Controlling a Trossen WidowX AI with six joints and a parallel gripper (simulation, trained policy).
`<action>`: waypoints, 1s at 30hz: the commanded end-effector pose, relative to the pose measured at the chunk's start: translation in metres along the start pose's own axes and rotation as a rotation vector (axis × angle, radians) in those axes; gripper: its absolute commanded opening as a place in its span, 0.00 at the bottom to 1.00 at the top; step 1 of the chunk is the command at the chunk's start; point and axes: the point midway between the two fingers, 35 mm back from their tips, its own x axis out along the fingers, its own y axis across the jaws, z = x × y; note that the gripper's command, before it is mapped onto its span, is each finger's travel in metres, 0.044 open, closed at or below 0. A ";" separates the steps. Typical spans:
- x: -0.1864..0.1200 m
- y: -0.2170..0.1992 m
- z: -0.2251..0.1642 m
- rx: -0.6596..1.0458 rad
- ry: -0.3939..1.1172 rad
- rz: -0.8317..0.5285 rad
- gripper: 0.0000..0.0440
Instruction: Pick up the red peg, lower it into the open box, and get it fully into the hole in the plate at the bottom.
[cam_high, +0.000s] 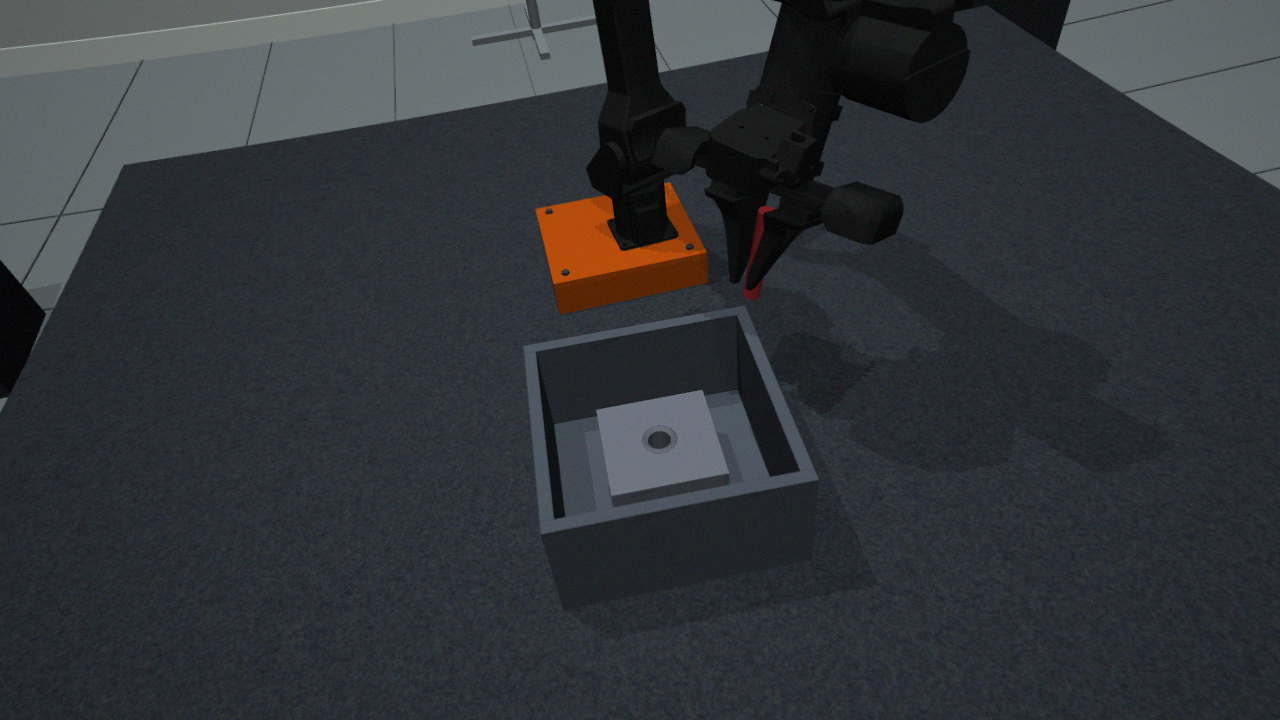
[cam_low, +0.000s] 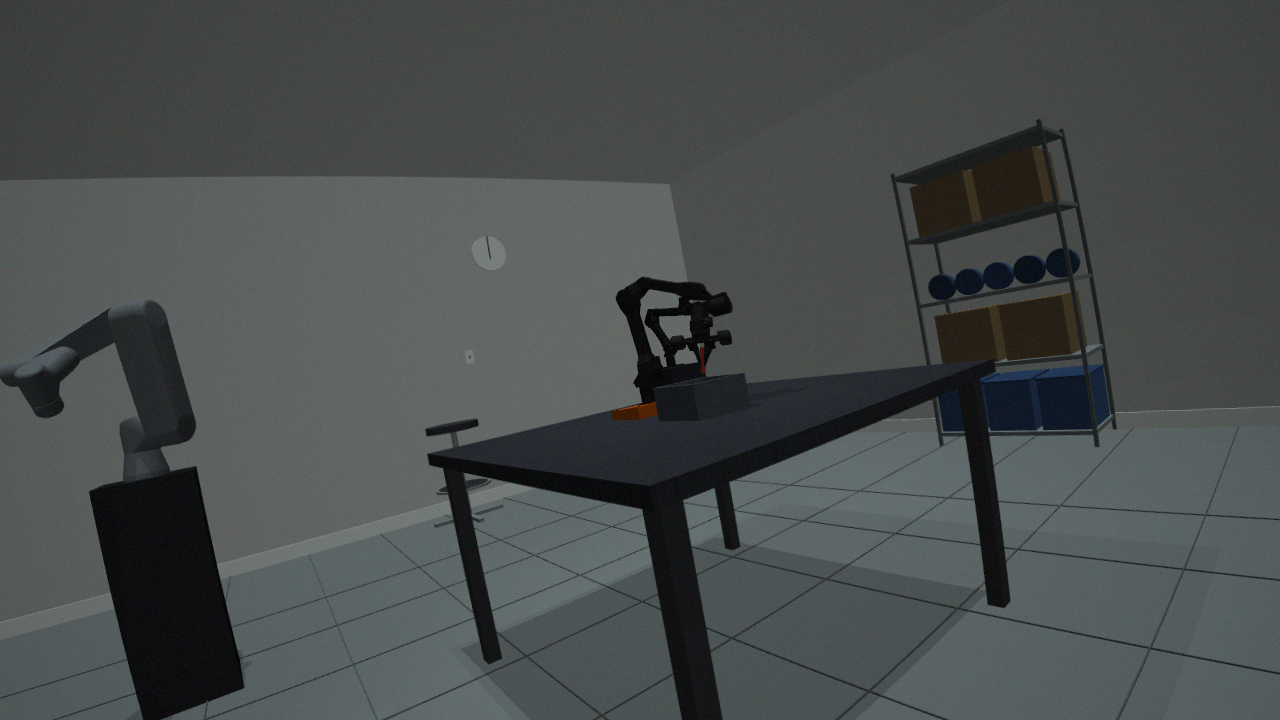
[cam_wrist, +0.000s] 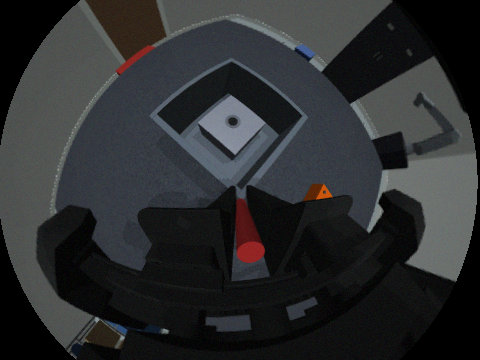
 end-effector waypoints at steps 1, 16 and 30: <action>0.001 0.002 0.015 0.024 -0.017 0.004 0.00; 0.031 -0.002 0.078 0.086 -0.027 -0.017 0.00; 0.075 -0.001 0.114 0.030 0.021 0.003 0.00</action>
